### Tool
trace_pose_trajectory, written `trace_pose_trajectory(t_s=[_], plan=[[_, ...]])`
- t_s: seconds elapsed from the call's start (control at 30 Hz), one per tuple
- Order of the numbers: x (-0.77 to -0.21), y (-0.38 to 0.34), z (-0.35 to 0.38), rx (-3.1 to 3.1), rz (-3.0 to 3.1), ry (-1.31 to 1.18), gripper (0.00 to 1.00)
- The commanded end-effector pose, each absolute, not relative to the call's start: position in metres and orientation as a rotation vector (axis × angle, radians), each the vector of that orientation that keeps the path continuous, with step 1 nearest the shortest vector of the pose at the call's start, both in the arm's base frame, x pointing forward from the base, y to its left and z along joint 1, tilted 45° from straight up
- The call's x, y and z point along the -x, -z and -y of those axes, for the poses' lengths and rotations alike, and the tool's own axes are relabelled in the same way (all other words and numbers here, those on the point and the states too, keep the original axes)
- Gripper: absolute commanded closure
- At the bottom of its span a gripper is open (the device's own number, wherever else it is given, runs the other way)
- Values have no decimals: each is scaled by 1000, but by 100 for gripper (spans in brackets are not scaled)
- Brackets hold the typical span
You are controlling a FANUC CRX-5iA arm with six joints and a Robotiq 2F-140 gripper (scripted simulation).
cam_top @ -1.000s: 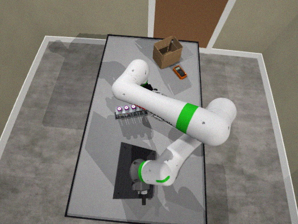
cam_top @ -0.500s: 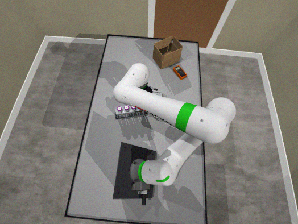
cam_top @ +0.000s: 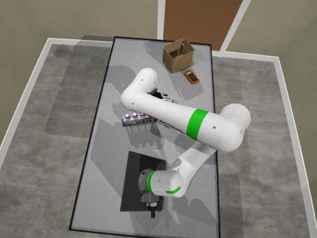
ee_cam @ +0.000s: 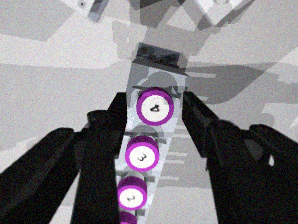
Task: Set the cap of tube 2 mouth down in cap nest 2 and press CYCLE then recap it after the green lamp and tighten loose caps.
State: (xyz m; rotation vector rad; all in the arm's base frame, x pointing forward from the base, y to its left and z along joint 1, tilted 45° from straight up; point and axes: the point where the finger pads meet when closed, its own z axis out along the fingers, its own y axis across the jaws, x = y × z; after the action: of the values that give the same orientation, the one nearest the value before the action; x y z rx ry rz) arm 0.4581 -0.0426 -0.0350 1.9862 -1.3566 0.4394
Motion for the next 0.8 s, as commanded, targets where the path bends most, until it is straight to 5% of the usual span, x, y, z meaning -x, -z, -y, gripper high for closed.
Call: trace_pose_trajectory(t_s=[0.0, 0.23, 0.27, 0.77], plan=[[-459, 35, 43, -1988, 1356, -441, 59], [-458, 37, 45, -1988, 1356, -441, 59], [-458, 37, 45, -1988, 1356, -441, 70], [-458, 37, 45, -1976, 1377, -450, 70]])
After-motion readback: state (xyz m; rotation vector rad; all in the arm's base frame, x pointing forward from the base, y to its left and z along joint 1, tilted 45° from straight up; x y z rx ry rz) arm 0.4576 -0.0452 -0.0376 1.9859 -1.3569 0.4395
